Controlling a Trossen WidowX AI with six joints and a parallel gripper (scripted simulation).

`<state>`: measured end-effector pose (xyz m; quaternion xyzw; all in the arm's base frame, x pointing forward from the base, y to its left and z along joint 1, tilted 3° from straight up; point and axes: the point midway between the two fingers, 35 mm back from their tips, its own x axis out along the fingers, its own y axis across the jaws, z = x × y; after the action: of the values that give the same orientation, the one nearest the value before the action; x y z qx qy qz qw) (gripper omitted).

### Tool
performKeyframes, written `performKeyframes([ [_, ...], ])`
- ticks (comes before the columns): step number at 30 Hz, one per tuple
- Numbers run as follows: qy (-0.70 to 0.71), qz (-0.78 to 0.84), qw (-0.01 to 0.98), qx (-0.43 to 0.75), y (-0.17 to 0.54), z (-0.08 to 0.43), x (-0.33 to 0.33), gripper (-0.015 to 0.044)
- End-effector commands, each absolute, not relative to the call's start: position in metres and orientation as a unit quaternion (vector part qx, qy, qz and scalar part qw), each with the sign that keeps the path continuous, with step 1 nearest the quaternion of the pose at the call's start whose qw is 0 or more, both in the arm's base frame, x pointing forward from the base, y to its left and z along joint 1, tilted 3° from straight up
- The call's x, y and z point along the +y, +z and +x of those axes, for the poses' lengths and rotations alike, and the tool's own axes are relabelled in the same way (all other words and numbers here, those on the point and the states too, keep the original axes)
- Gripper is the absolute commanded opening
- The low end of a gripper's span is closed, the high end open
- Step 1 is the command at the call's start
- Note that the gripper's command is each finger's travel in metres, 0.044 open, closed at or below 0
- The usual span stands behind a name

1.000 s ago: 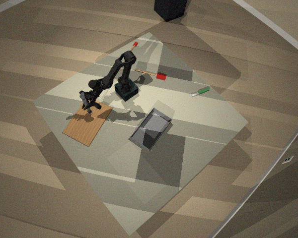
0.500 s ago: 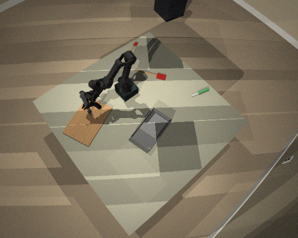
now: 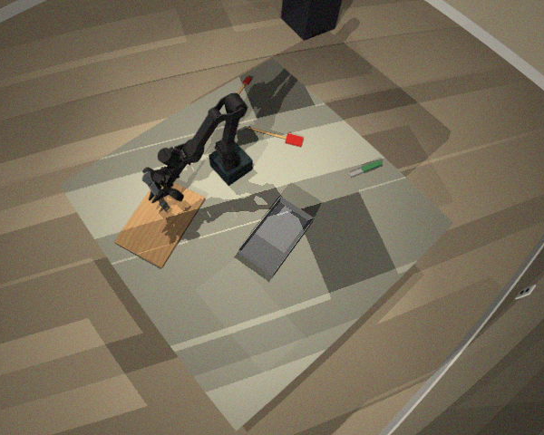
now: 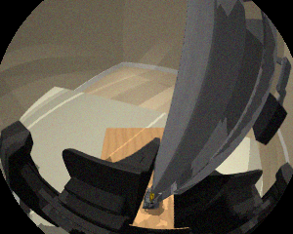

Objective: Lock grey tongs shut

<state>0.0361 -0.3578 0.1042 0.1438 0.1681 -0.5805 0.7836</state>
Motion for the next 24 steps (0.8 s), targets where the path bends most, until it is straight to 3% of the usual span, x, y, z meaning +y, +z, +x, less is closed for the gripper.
performKeyframes([
  [1,-0.581,0.157,0.778,0.18,0.105,0.036,-0.368,-0.015],
  [24,-0.56,0.251,0.742,0.268,0.087,0.045,-0.397,-0.015],
])
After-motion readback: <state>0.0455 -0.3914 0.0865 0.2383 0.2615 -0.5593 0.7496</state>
